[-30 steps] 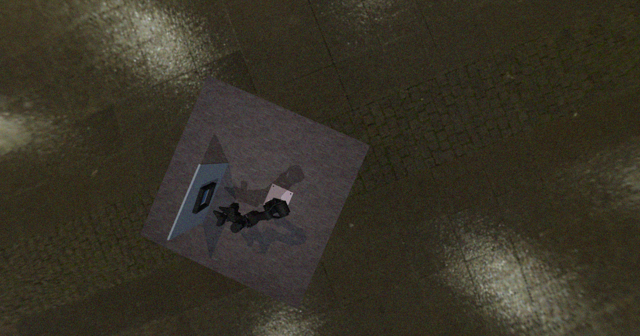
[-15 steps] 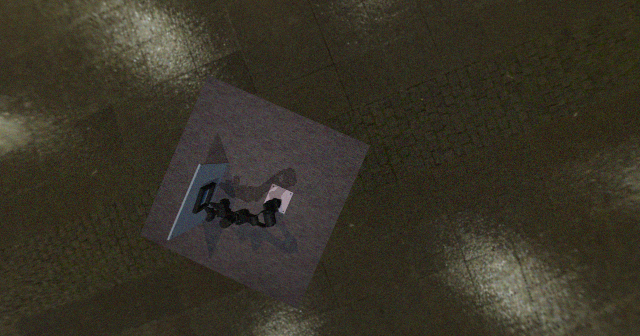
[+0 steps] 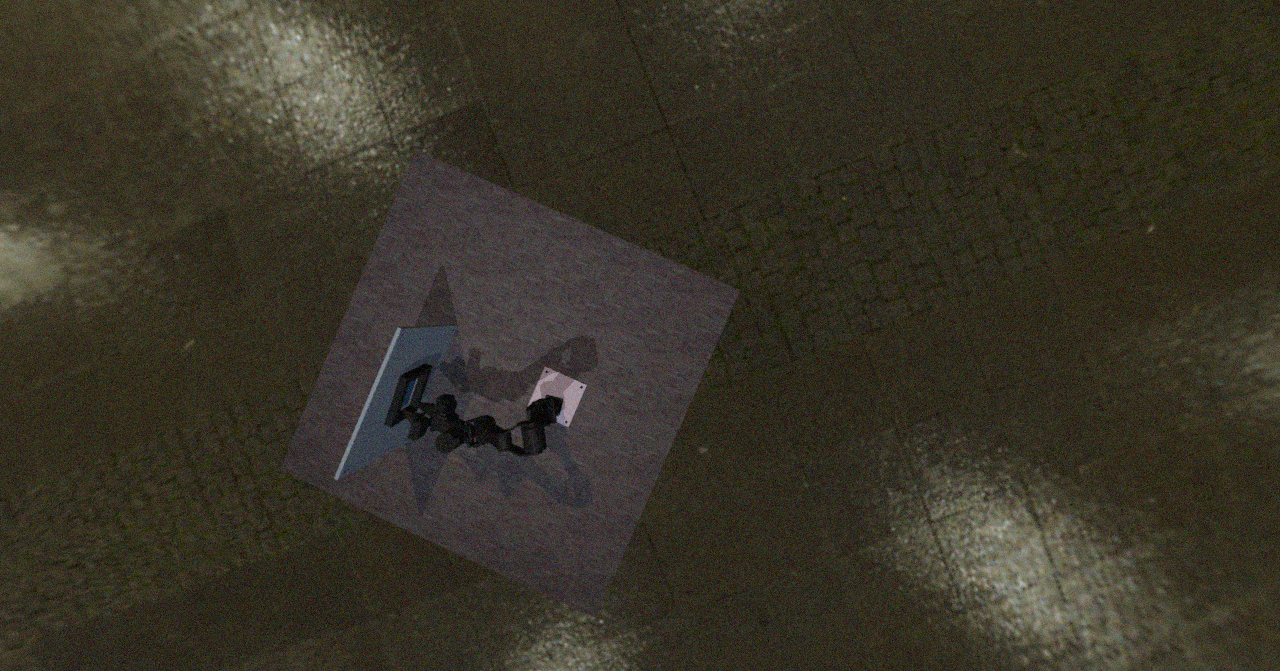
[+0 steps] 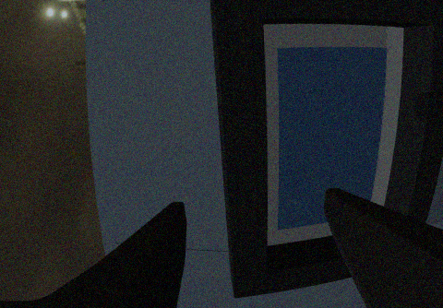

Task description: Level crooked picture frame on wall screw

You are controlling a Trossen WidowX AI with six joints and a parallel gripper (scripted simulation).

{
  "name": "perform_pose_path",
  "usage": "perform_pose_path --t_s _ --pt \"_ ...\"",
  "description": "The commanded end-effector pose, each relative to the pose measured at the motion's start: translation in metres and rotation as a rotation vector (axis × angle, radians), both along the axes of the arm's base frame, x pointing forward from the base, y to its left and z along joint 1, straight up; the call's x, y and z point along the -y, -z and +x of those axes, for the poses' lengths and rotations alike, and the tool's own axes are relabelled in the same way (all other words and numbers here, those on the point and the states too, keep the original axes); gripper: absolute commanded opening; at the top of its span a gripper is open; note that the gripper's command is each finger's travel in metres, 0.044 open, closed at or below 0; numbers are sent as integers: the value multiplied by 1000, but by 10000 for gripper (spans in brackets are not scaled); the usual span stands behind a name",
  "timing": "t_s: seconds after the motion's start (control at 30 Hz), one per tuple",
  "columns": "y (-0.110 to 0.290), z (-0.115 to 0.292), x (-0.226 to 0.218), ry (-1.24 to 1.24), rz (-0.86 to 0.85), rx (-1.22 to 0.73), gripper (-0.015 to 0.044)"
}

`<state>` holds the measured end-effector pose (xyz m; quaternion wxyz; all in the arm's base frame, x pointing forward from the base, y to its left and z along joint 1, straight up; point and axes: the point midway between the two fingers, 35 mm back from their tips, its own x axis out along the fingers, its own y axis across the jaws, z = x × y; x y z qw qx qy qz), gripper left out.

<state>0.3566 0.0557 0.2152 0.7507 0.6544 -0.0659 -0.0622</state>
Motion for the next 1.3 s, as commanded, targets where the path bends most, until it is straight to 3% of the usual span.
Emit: perform_pose_path --t_s 0.0,1.27 --pt "-1 0 -1 -5 6 4 260" --pt "-3 40 6 -5 5 8 260"
